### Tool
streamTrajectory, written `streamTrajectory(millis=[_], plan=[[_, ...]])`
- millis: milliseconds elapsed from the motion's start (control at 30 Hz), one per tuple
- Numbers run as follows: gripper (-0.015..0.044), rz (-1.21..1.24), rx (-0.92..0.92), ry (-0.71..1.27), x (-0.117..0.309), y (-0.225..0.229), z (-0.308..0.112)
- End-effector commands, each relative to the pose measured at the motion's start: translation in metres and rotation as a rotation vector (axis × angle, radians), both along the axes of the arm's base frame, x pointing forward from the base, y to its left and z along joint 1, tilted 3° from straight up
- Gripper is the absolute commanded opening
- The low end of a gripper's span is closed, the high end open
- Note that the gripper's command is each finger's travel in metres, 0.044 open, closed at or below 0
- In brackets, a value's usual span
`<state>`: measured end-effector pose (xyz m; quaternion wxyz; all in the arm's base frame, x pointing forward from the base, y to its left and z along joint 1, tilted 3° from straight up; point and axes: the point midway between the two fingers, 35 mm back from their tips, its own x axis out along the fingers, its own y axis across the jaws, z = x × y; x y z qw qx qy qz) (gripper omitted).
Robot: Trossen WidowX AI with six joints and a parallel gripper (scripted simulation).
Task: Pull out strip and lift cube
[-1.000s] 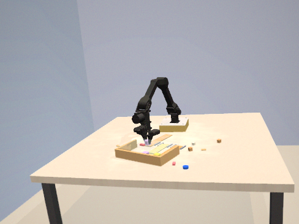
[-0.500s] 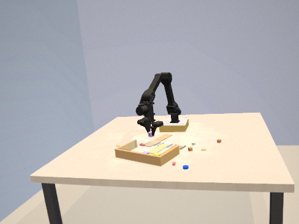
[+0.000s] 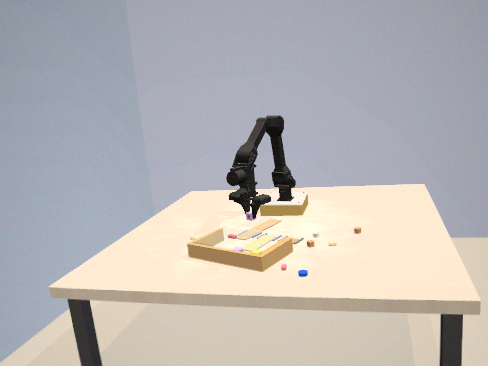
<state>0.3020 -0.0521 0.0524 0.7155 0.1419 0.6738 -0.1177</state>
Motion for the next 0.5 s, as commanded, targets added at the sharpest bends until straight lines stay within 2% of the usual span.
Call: streamTrajectory(millis=[0,133,467], plan=[[0.0000,0.004,0.002,0.003,-0.004,0.000,0.011],[0.0000,0.004,0.002,0.003,-0.005,0.000,0.032],[0.0000,0.004,0.002,0.003,-0.005,0.000,0.033]])
